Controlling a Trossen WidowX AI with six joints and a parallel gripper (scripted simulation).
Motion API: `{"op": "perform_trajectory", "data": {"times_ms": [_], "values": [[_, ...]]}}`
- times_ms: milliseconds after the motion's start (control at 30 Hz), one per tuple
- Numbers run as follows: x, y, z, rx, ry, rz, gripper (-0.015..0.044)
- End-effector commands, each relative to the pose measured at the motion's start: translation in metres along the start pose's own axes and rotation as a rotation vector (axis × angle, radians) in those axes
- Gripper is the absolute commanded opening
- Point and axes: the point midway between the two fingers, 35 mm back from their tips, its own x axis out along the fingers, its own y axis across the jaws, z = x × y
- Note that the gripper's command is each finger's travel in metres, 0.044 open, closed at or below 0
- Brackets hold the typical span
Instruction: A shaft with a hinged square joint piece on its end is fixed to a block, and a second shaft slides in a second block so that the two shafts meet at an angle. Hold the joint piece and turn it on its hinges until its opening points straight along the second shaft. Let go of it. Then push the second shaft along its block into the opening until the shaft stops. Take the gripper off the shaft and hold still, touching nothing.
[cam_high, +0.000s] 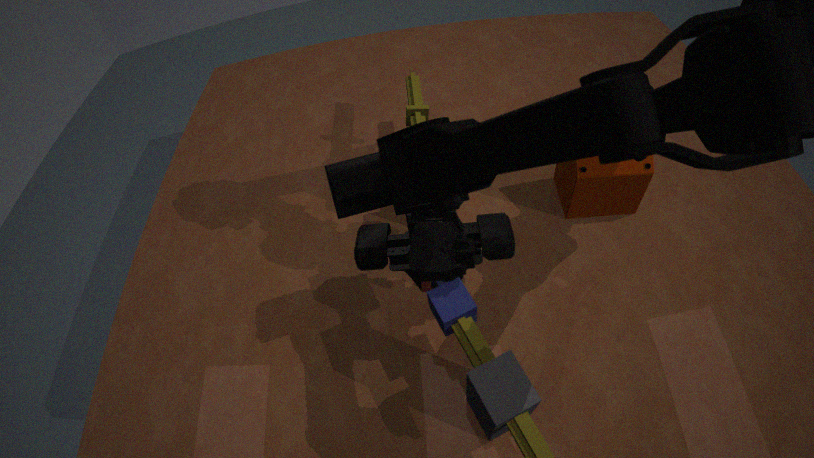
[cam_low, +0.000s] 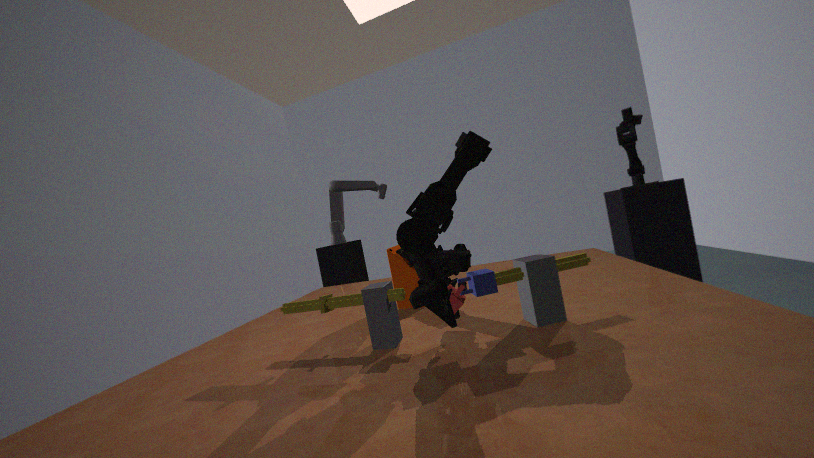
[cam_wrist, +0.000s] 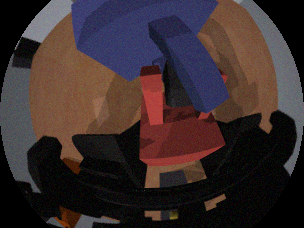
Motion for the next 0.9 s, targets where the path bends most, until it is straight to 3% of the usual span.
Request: {"op": "perform_trajectory", "data": {"times_ms": [0,633,700,867], "values": [[0.0001,-0.0003,-0.0009,0.003,0.005,-0.002,0.0182],[0.0001,-0.0003,-0.0009,0.003,0.005,-0.002,0.0182],[0.0000,0.0000,0.0000,0.000,0.000,0.000,0.0147],[0.0000,0.0000,0.0000,0.000,0.000,0.000,0.0147]]}}
